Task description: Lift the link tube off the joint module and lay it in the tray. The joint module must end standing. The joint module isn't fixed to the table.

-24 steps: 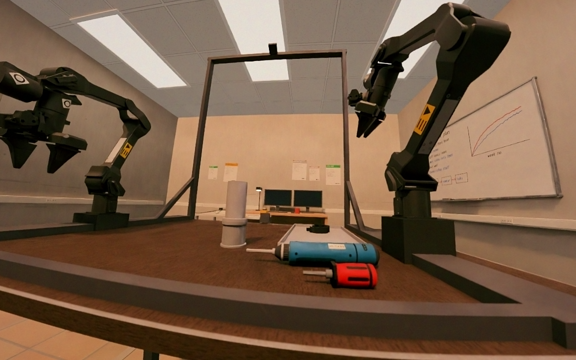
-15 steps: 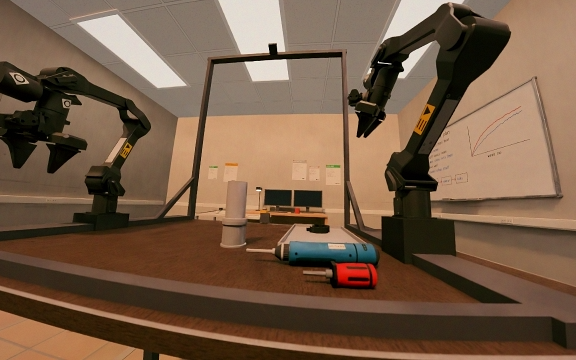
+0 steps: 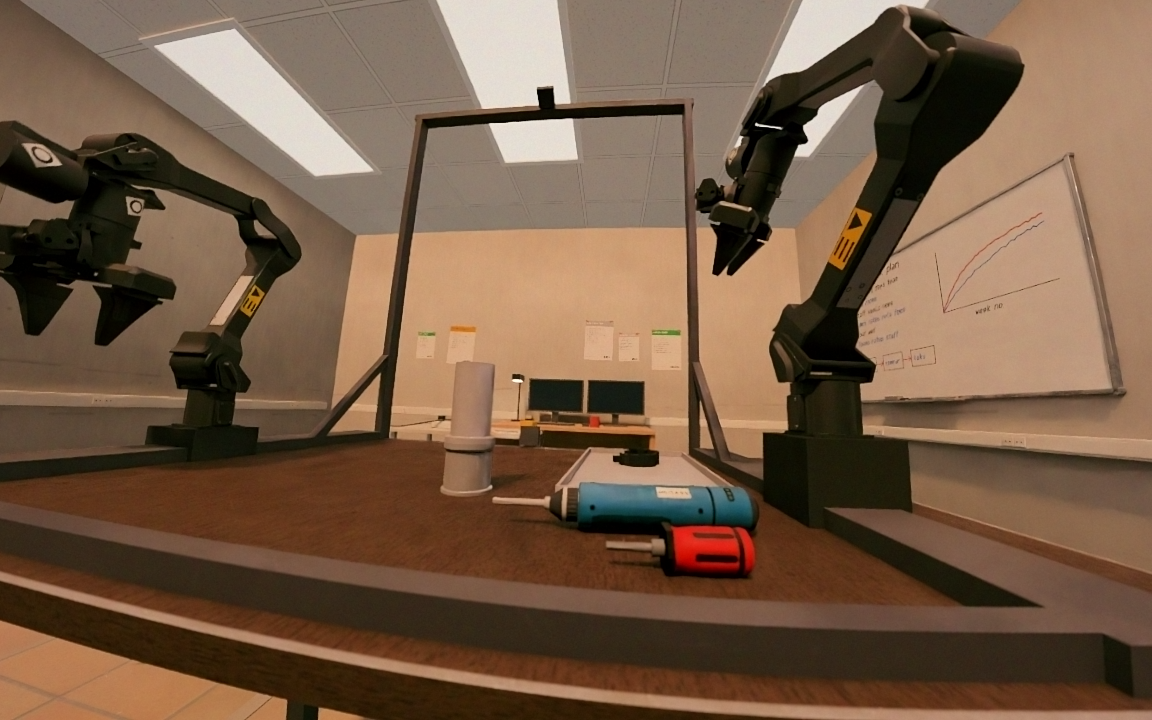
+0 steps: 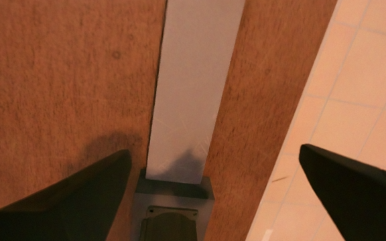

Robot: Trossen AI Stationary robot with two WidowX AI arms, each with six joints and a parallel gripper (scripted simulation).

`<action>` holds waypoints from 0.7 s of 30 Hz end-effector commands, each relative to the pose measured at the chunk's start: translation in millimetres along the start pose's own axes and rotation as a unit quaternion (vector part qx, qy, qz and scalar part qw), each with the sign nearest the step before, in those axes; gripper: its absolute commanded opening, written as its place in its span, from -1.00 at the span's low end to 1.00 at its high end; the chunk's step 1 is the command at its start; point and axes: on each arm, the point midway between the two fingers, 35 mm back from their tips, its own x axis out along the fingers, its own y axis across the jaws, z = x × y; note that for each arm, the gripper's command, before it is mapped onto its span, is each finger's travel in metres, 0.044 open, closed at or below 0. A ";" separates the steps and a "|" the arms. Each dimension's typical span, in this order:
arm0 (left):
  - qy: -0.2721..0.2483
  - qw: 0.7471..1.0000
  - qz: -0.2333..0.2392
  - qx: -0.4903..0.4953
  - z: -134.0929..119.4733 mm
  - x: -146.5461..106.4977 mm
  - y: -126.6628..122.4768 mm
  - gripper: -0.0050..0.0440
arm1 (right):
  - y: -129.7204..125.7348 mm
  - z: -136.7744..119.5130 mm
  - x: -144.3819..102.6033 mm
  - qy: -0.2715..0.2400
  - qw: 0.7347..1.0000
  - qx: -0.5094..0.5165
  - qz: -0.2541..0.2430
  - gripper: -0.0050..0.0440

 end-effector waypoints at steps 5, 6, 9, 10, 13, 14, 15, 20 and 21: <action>0.001 1.000 0.009 -0.007 7.0 5.6 11.8 1.00 | 43.0 29.0 -40.6 -0.114 0.989 -0.092 0.013 1.00; 0.002 1.000 0.011 -0.008 8.3 6.7 13.7 1.00 | 51.0 31.7 -46.5 -0.129 0.986 -0.107 0.017 1.00; 0.004 1.000 0.016 -0.010 11.7 9.5 18.8 1.00 | 71.1 36.2 -61.4 -0.165 0.975 -0.145 0.029 1.00; 0.004 1.000 0.016 -0.010 11.7 9.5 18.8 1.00 | 71.1 36.2 -61.4 -0.165 0.975 -0.145 0.029 1.00; 0.006 1.000 0.024 -0.015 17.3 14.2 27.7 1.00 | 104.2 37.3 -86.6 -0.220 0.952 -0.207 0.053 1.00; 0.006 0.999 0.027 -0.017 19.2 15.5 30.7 1.00 | 114.6 36.1 -94.8 -0.236 0.943 -0.225 0.063 1.00; 0.007 0.999 0.029 -0.019 20.9 16.7 33.5 1.00 | 123.5 34.6 -102.3 -0.250 0.935 -0.241 0.070 1.00; 0.008 0.999 0.042 -0.027 30.7 23.9 49.6 1.00 | 166.2 18.0 -139.9 -0.314 0.888 -0.316 0.119 1.00; 0.009 0.998 0.046 -0.030 33.2 25.7 53.6 1.00 | 174.2 12.9 -147.8 -0.325 0.876 -0.330 0.130 1.00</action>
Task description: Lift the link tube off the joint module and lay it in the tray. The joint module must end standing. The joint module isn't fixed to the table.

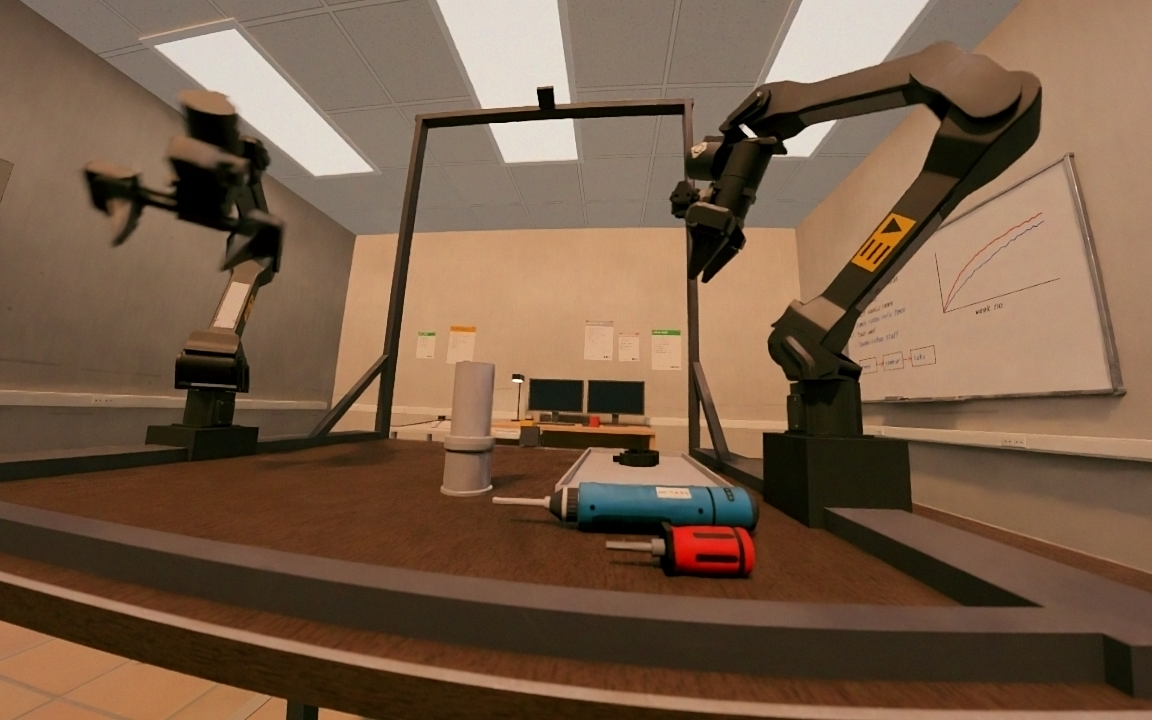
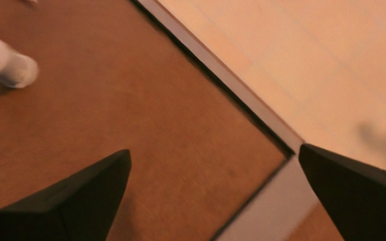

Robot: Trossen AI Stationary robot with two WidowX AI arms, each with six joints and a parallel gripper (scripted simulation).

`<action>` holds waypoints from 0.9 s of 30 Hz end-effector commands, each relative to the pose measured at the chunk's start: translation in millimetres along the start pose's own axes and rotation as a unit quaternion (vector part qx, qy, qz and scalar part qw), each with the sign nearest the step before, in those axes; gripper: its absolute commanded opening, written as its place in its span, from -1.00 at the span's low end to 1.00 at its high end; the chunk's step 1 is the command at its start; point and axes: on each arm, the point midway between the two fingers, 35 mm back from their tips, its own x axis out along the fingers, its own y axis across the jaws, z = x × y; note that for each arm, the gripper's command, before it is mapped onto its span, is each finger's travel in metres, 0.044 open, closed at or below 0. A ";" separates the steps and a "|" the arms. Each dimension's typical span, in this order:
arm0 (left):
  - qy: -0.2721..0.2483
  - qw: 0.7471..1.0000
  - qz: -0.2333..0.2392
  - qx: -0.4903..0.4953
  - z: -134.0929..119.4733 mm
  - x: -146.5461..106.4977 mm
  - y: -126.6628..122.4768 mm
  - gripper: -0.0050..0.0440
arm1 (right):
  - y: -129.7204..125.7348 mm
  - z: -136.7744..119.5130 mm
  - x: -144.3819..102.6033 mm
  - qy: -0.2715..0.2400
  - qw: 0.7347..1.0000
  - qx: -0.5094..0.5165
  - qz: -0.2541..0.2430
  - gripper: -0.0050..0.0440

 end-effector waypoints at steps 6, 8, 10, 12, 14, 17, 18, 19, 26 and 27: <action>0.010 1.000 0.019 -0.016 23.5 18.9 30.3 1.00 | 74.5 41.4 -52.3 -0.128 0.982 -0.105 0.085 1.00; 0.012 0.999 0.032 -0.024 34.3 27.4 44.8 1.00 | 93.4 45.6 -65.8 -0.152 0.973 -0.131 0.113 1.00; 0.014 0.998 0.049 -0.035 47.5 37.9 62.8 1.00 | 109.2 46.9 -83.1 -0.180 0.962 -0.152 0.140 1.00; 0.009 0.996 0.071 -0.044 66.6 45.7 82.7 1.00 | 122.5 47.1 -97.9 -0.201 0.951 -0.170 0.164 1.00; 0.010 0.994 0.092 -0.057 84.4 57.8 105.4 1.00 | 133.7 46.4 -111.0 -0.219 0.940 -0.185 0.186 1.00; 0.008 0.989 0.126 -0.074 108.9 73.1 138.4 1.00 | 146.3 45.0 -125.6 -0.237 0.927 -0.201 0.212 1.00; 0.006 0.988 0.136 -0.079 116.5 76.9 147.8 1.00 | 149.7 44.8 -128.3 -0.239 0.923 -0.206 0.218 1.00; 0.009 0.986 0.142 -0.084 121.9 82.3 155.9 1.00 | 151.6 44.4 -131.0 -0.243 0.921 -0.208 0.223 1.00; 0.023 0.978 0.174 -0.111 147.3 108.2 193.9 1.00 | 156.8 43.0 -138.6 -0.251 0.914 -0.213 0.236 1.00; 0.024 0.976 0.182 -0.116 153.0 113.3 202.3 1.00 | 157.3 42.9 -139.4 -0.251 0.914 -0.214 0.237 1.00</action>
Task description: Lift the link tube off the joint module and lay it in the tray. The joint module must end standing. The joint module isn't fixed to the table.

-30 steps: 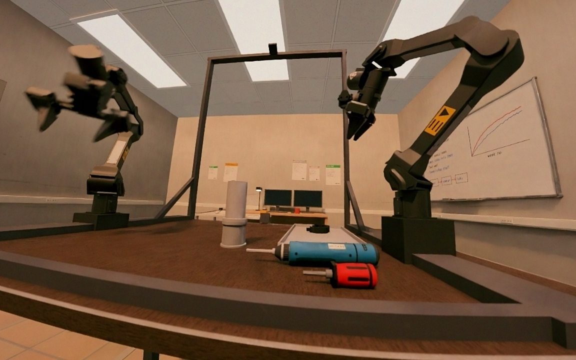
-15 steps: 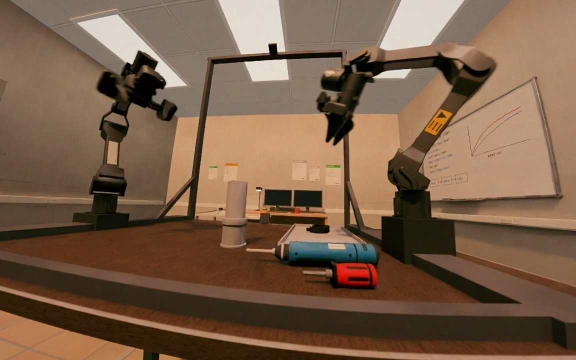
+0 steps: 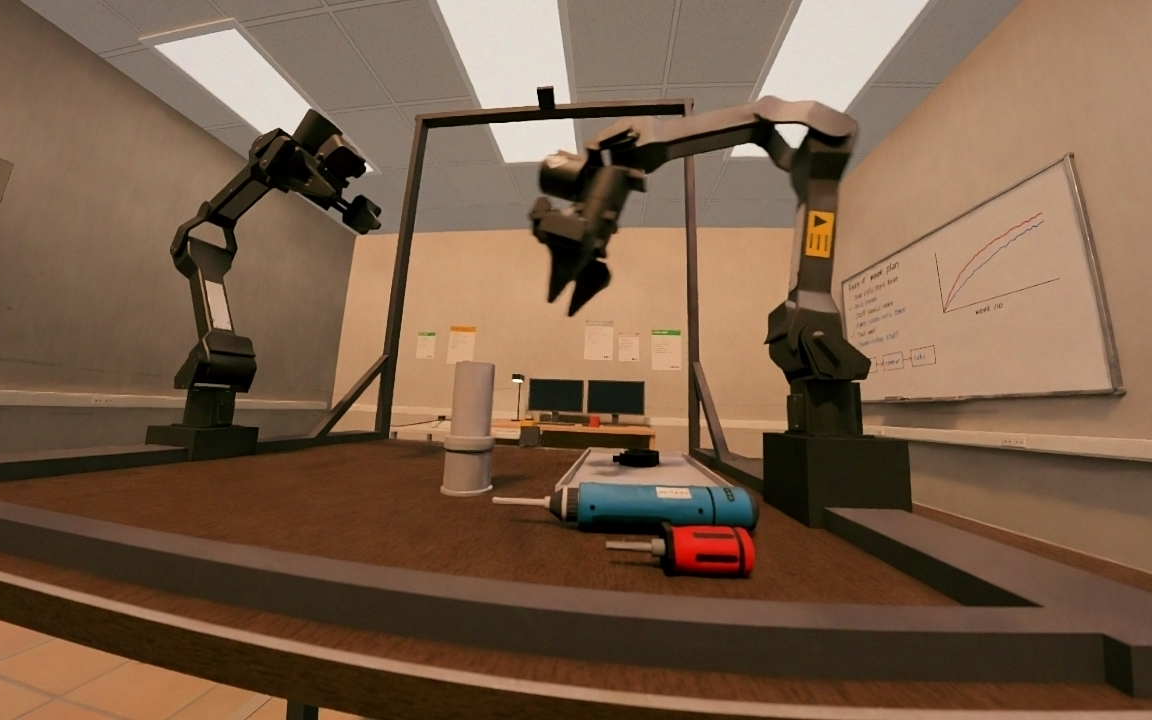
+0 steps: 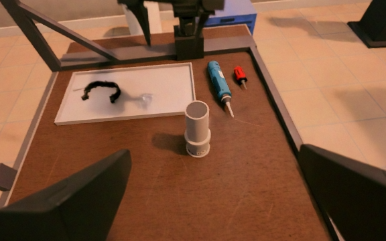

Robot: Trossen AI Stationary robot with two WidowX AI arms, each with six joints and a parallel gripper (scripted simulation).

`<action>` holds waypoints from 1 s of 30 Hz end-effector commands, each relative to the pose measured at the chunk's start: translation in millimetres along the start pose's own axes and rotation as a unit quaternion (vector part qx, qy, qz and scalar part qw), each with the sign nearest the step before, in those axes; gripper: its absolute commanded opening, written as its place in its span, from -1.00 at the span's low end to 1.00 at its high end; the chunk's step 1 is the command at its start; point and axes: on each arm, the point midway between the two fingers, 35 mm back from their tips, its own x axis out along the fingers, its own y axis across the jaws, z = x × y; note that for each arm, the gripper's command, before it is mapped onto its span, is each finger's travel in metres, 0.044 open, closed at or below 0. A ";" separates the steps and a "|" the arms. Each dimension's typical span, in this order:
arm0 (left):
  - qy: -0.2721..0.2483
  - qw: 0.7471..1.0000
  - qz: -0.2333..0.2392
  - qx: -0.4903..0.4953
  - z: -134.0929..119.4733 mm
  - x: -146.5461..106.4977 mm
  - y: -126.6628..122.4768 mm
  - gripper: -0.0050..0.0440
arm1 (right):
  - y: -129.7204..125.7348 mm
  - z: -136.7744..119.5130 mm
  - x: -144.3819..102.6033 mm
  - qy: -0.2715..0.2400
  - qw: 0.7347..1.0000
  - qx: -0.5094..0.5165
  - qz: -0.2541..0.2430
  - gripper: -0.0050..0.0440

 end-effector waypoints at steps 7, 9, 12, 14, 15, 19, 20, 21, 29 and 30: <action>0.003 0.998 0.054 -0.036 63.4 47.0 36.7 1.00 | 6.1 6.9 -6.0 -0.015 1.000 -0.005 0.007 1.00; 0.003 0.998 0.056 -0.037 65.7 49.0 38.3 1.00 | 6.1 6.8 -6.0 -0.015 1.000 -0.005 0.007 1.00; 0.004 0.998 0.057 -0.038 66.1 49.8 38.8 1.00 | 5.9 6.8 -6.0 -0.015 1.000 -0.004 0.007 1.00; 0.005 0.998 0.057 -0.035 66.1 49.9 37.8 1.00 | 5.7 6.8 -6.0 -0.015 1.000 -0.004 0.006 1.00; 0.005 0.998 0.057 -0.034 66.1 49.9 37.6 1.00 | 5.7 6.8 -6.0 -0.015 1.000 -0.004 0.006 1.00; 0.005 0.998 0.055 -0.034 66.2 49.9 37.3 1.00 | 5.7 6.8 -6.0 -0.015 1.000 -0.004 0.006 1.00; 0.007 0.998 0.055 -0.034 64.6 51.1 37.3 1.00 | 5.2 5.9 -4.9 -0.013 1.000 -0.005 0.006 1.00; 0.009 0.998 0.055 -0.035 63.7 51.8 37.4 1.00 | 5.2 5.9 -4.9 -0.013 1.000 -0.005 0.006 1.00; 0.006 0.998 0.055 -0.035 59.1 49.5 37.3 0.71 | 5.0 4.3 -2.5 -0.010 1.000 -0.004 0.004 1.00; 0.006 0.998 0.055 -0.035 59.1 49.5 37.3 0.71 | 5.0 4.3 -2.5 -0.010 1.000 -0.004 0.004 1.00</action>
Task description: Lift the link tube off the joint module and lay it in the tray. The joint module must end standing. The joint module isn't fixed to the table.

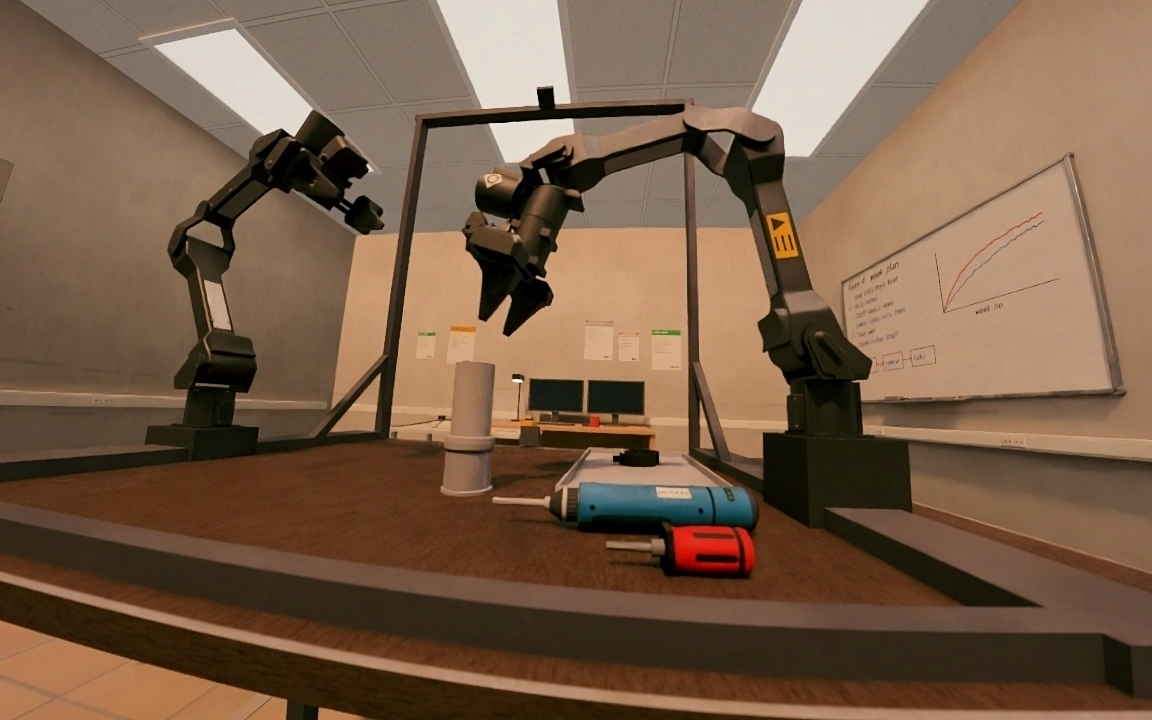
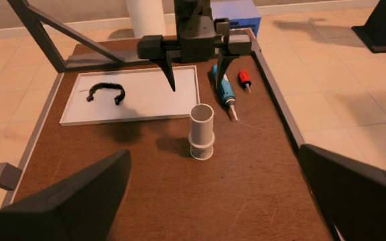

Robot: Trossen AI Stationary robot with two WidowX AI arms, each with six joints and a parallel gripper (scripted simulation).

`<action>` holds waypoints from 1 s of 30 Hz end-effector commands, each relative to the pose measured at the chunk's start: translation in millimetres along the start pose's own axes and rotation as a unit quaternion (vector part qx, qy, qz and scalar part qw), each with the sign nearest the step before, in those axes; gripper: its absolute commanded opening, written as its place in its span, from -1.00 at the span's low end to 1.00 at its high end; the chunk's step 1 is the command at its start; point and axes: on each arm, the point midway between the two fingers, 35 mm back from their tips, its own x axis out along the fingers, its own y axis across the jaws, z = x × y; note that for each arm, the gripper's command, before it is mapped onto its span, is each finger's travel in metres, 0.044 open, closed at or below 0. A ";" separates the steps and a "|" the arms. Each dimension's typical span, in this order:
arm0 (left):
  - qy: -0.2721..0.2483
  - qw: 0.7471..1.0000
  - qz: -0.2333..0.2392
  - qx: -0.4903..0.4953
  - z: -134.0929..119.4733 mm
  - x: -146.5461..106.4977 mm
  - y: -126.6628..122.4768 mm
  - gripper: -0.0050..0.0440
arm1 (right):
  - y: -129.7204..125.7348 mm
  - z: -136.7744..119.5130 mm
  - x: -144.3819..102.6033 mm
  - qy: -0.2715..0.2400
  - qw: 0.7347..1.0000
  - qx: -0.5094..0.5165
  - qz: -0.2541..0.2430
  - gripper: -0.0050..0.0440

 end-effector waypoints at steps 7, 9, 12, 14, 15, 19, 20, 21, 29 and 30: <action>-0.055 0.998 0.002 0.000 -11.6 -1.6 3.4 0.65 | -1.7 -8.1 45.8 -0.002 1.000 0.003 -0.003 1.00; -0.077 0.997 0.002 0.000 -18.0 2.3 4.0 0.65 | -2.2 -13.9 64.1 -0.002 1.000 0.003 -0.004 1.00; -0.093 0.996 0.002 0.000 -33.3 8.7 4.6 0.65 | -2.6 -21.9 83.7 -0.003 1.000 0.004 -0.005 1.00; -0.102 0.995 0.002 0.000 -44.4 14.0 5.3 0.65 | -2.7 -26.4 93.0 -0.003 1.000 0.004 -0.005 1.00; -0.107 0.994 0.003 0.000 -49.7 16.5 5.6 0.65 | -2.8 -28.3 96.7 -0.003 1.000 0.004 -0.005 1.00; -0.131 0.991 0.002 0.000 -55.1 20.9 5.9 0.65 | -2.8 -31.4 102.4 -0.003 1.000 0.004 -0.005 1.00; -0.137 0.991 0.002 0.000 -59.8 23.8 6.3 0.65 | -2.9 -32.4 104.1 -0.003 1.000 0.004 -0.006 1.00; -0.142 0.990 0.002 0.000 -65.4 26.8 6.5 0.65 | -3.1 -33.1 105.3 -0.003 1.000 0.004 -0.006 1.00; -0.168 0.986 0.000 0.001 -107.0 53.4 7.9 0.65 | -3.1 -33.2 106.7 -0.005 1.000 0.004 -0.006 1.00; -0.172 0.985 0.000 0.001 -110.6 56.0 8.1 0.65 | -3.1 -31.9 105.9 -0.007 1.000 0.003 -0.006 1.00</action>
